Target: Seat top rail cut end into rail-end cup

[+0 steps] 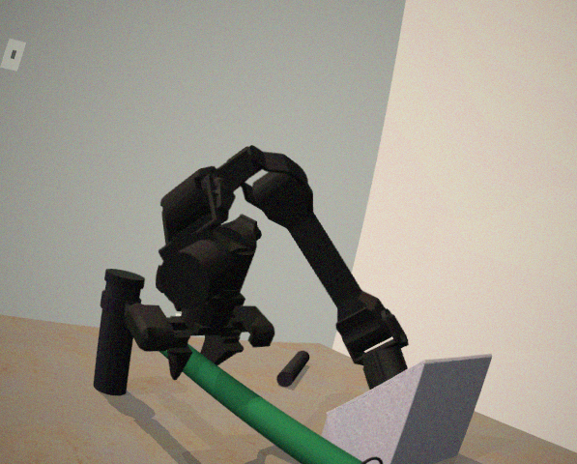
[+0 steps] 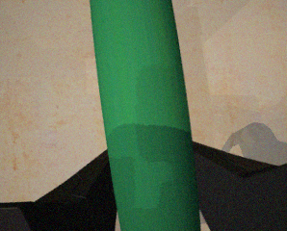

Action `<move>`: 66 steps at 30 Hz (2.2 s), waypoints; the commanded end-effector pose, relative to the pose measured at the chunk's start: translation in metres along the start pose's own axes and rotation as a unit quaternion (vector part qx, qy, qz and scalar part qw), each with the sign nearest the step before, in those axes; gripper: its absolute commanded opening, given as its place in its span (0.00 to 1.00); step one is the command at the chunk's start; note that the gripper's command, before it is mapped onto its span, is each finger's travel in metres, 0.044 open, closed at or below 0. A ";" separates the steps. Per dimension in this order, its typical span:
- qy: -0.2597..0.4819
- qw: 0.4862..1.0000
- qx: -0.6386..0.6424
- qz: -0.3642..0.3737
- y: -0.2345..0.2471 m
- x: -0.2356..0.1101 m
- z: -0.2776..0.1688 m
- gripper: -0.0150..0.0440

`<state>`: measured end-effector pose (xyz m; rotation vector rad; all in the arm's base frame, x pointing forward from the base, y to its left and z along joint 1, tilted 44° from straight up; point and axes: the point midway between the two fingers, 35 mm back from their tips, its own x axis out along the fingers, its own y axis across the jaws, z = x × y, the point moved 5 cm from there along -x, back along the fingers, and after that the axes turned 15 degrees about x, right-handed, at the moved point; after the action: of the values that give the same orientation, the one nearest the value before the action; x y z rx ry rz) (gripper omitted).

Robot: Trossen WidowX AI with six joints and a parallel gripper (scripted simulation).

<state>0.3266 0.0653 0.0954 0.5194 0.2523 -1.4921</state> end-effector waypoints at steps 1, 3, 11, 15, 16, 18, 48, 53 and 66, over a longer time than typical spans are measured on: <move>-0.002 1.000 0.001 0.005 0.002 -0.002 0.005 0.25; -0.002 1.000 0.001 0.005 0.002 -0.002 0.006 0.25; -0.002 1.000 0.001 0.005 0.003 -0.001 0.009 0.25; -0.002 1.000 0.001 0.005 0.004 -0.001 0.010 0.25; -0.002 1.000 0.001 0.005 0.004 -0.001 0.011 0.25; -0.002 1.000 0.001 0.005 0.004 -0.001 0.011 0.25; -0.002 1.000 0.001 0.005 0.009 0.000 0.023 0.25; -0.002 1.000 0.001 0.005 0.010 0.000 0.025 0.25; -0.001 1.000 -0.002 -0.003 0.007 0.004 0.022 0.25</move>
<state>0.3305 0.0509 0.1135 0.5132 0.2570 -1.4993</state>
